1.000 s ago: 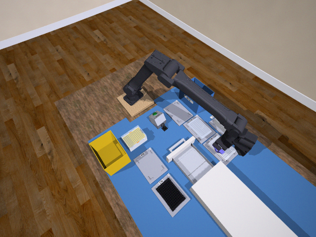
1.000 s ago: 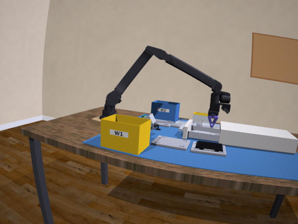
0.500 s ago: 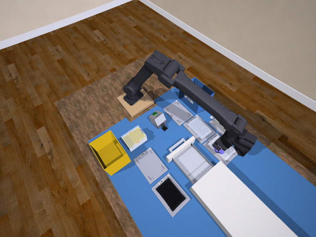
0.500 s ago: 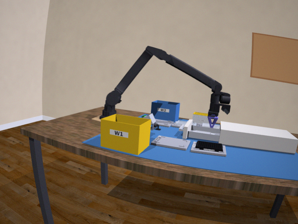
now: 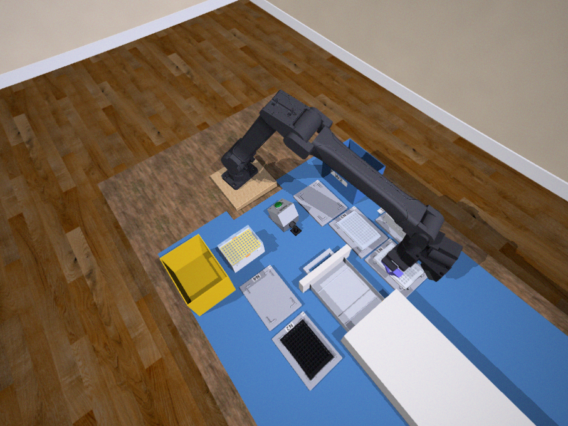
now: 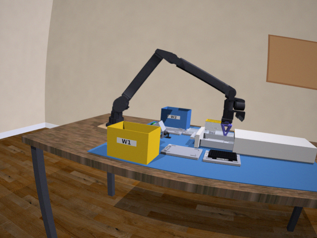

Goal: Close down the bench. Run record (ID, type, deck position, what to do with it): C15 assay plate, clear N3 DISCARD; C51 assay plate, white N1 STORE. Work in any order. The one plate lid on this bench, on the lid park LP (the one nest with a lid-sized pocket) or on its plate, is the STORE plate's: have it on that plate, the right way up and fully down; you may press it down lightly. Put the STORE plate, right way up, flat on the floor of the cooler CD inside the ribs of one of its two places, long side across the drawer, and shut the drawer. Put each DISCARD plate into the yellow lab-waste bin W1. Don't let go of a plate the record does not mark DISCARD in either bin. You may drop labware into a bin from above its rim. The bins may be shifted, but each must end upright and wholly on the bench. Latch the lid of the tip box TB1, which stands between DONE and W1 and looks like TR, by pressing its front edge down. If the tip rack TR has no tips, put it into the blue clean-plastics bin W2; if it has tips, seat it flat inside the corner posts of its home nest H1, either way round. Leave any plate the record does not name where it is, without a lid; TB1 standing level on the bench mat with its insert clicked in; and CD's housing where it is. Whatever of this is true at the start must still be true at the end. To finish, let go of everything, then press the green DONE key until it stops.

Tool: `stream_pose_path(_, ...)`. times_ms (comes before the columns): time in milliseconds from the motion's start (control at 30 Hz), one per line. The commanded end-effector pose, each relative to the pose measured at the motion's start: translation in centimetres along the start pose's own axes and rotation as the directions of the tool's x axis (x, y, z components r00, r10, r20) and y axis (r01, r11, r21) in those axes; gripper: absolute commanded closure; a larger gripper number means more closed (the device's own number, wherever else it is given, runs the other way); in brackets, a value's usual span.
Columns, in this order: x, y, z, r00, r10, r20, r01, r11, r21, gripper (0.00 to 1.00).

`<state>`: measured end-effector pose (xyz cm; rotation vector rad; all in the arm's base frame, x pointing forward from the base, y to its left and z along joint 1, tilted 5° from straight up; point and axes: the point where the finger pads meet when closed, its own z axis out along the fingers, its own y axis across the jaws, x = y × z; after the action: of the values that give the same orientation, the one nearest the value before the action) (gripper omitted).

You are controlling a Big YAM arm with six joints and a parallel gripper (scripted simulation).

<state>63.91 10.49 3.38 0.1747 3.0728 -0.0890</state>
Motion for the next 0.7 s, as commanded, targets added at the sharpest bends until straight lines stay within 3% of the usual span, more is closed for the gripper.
stream_pose_path(0,-1.27,-0.56,-0.3,1.0,0.008,0.022,-0.008,1.0,-0.008,1.0)
stream_pose_path(667,-1.47,-0.52,-0.48,1.0,0.008,0.026,-0.008,1.0,-0.009,1.0)
